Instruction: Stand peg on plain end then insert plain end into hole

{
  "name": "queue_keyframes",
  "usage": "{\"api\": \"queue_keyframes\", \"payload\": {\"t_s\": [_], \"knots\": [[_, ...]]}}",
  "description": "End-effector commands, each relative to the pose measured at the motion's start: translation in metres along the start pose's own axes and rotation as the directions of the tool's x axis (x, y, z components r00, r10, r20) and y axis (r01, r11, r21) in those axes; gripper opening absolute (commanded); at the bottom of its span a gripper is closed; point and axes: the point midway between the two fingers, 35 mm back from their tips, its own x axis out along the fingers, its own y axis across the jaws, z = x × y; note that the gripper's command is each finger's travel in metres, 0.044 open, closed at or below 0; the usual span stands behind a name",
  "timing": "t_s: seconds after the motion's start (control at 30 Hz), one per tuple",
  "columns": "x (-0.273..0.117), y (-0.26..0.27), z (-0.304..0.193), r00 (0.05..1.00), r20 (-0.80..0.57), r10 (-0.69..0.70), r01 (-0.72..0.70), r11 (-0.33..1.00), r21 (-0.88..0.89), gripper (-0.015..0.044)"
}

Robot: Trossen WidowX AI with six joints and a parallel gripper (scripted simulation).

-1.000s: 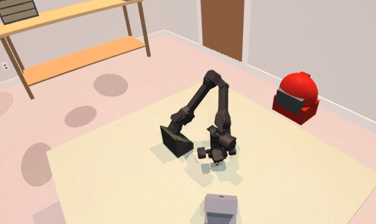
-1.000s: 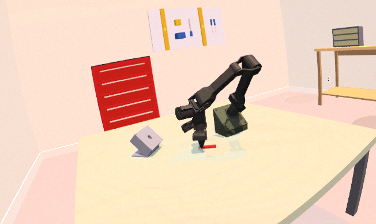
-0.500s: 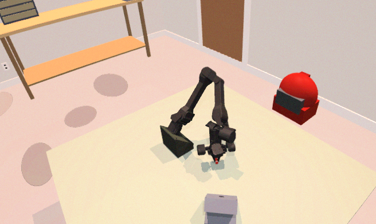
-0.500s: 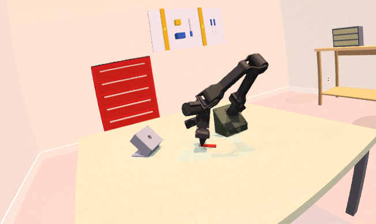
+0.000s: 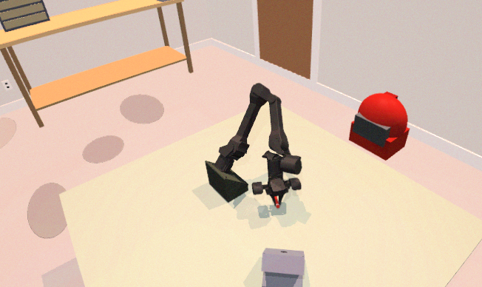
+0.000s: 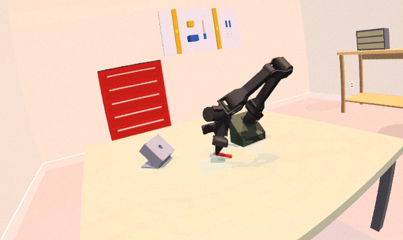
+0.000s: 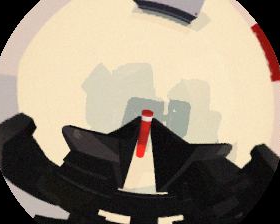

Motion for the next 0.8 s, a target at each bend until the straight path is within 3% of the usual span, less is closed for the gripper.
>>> {"api": "queue_keyframes", "payload": {"t_s": [0.0,0.77], "knots": [[-0.002,-0.001,-0.001,0.999,0.04,-0.002,0.001,1.0,0.001,0.0049],[-0.015,0.0,-0.01,0.972,0.237,-0.002,0.001,1.0,0.003,0.0049]]}}
